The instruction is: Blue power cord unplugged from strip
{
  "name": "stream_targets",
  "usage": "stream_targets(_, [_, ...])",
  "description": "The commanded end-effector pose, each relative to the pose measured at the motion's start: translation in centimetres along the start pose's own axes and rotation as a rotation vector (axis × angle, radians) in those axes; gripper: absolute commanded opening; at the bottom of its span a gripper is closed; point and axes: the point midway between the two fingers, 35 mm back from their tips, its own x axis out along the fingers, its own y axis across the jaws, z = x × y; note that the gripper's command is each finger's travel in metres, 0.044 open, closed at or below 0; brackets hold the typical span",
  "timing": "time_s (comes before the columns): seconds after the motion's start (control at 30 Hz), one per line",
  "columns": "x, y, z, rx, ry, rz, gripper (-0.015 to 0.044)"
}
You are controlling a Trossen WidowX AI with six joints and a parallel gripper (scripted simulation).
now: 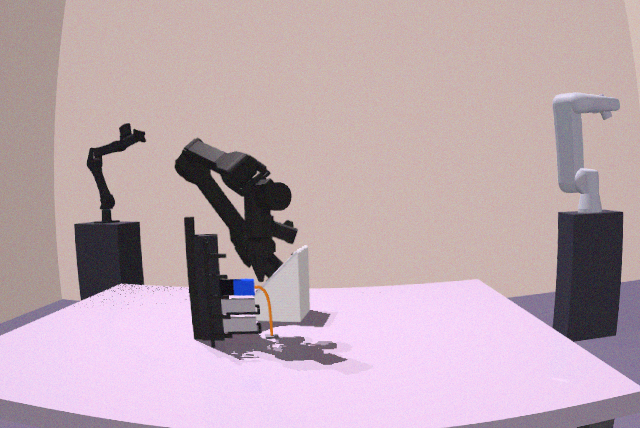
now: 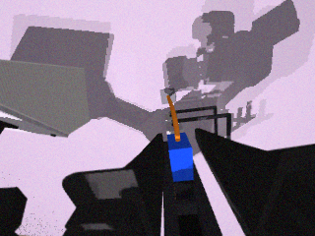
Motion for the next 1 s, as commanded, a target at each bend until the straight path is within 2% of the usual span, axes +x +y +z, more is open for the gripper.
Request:
stream_targets(0.0, [-0.2,-0.1,-0.9,-0.001,0.002,-0.007,0.016])
stream_targets(0.43, [-0.2,0.0,-2.8,0.0,0.004,-0.007,0.016])
stream_targets(0.97, [1.0,0.0,-2.8,0.0,0.005,-0.007,0.016])
